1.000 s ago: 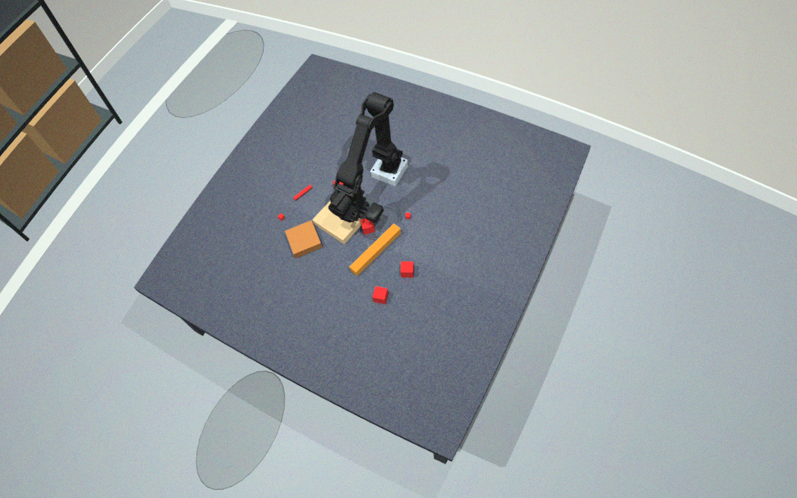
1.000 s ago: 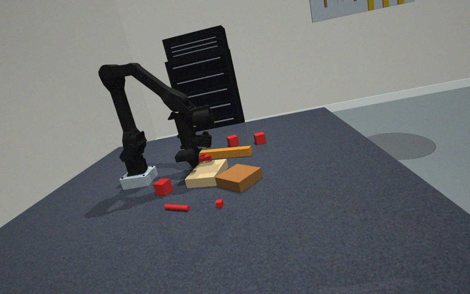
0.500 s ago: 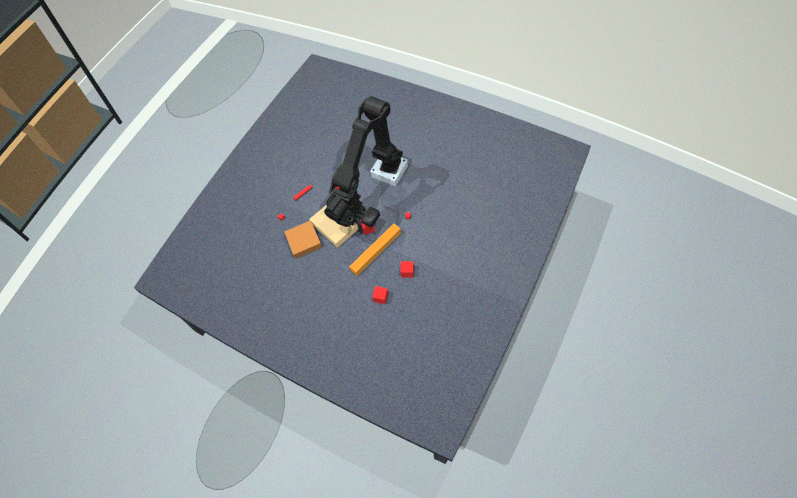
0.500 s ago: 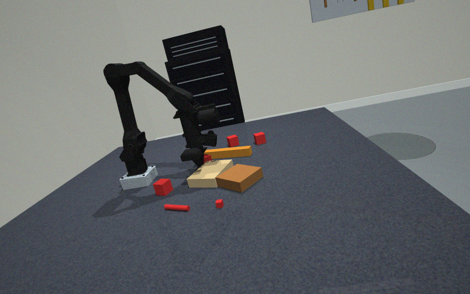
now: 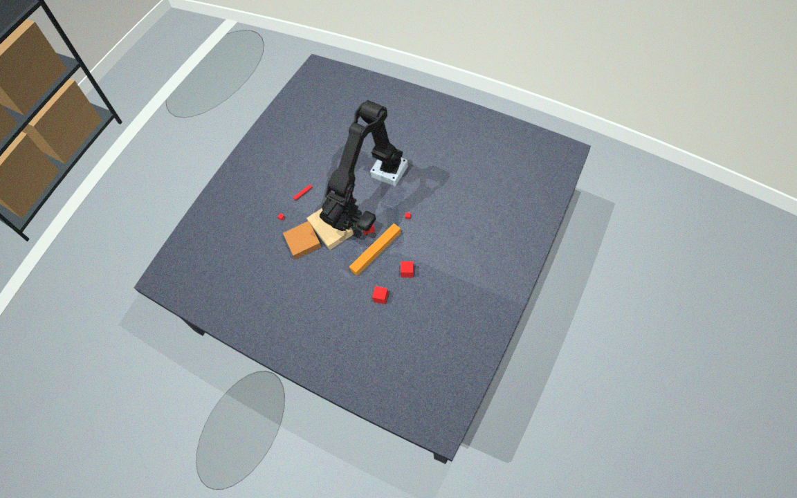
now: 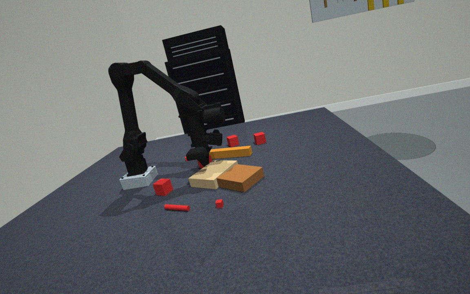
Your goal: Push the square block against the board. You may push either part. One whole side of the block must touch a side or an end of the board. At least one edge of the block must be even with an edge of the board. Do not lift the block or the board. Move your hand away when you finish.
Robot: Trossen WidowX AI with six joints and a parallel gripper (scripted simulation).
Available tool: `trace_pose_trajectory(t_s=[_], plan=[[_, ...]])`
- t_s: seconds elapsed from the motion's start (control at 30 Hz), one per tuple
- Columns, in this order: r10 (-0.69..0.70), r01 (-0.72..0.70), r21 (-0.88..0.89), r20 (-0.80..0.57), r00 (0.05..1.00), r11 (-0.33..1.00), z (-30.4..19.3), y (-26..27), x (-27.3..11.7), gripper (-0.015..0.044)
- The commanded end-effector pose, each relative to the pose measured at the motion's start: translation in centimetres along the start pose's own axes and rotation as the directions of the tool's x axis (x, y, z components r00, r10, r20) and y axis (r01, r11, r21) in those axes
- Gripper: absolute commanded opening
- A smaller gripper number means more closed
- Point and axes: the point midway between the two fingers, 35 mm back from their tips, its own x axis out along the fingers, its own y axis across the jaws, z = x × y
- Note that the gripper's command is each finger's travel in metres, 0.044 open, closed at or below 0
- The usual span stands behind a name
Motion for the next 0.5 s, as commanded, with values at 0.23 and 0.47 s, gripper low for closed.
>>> trace_pose_trajectory(t_s=[0.23,0.47], plan=[[-0.004,0.004,-0.005,0.003,1.0,1.0,1.6,-0.5,0.0,0.0],[-0.004,0.004,-0.005,0.004,1.0,1.0,2.6,-0.8,0.0,0.0]])
